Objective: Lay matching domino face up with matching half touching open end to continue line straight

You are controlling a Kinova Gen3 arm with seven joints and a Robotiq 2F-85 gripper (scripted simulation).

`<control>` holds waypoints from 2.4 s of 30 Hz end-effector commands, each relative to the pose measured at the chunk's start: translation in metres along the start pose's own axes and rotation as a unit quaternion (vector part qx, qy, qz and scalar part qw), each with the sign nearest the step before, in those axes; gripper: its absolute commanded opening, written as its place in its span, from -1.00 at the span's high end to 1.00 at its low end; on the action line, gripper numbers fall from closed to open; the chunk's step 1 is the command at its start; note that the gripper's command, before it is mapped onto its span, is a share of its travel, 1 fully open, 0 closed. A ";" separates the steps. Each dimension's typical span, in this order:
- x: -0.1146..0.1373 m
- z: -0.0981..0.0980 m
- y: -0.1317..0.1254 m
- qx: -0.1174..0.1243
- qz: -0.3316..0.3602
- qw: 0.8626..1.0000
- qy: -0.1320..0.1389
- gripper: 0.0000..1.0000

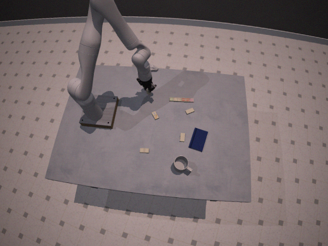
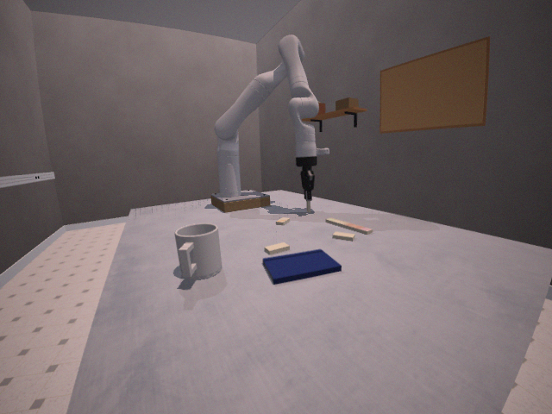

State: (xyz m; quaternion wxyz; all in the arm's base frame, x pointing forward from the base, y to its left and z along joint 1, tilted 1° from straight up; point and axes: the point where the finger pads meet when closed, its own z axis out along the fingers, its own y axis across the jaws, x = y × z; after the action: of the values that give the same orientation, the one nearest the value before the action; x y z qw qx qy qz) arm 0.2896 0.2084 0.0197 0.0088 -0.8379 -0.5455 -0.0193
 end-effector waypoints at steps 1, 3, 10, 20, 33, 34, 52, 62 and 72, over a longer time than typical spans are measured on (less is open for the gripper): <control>0.000 0.000 0.000 0.000 0.000 1.000 0.004 0.33; 0.000 0.000 0.000 0.000 0.000 1.000 0.005 0.33; -0.001 0.000 0.000 0.000 0.000 1.000 0.011 0.33; -0.002 0.000 0.000 0.000 0.000 1.000 0.020 0.33; -0.004 -0.001 0.000 0.000 0.000 0.999 0.033 0.33; -0.004 -0.001 0.000 0.000 0.000 0.999 0.034 0.33; -0.006 0.000 0.000 0.000 0.000 0.999 0.051 0.33; -0.007 0.000 0.000 0.000 0.000 0.998 0.060 0.33; -0.009 0.000 0.000 0.000 0.000 0.998 0.068 0.33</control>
State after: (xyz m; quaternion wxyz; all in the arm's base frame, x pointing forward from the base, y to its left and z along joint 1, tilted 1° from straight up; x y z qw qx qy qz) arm 0.2860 0.2005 0.0194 0.0442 -0.8348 -0.5440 -0.0730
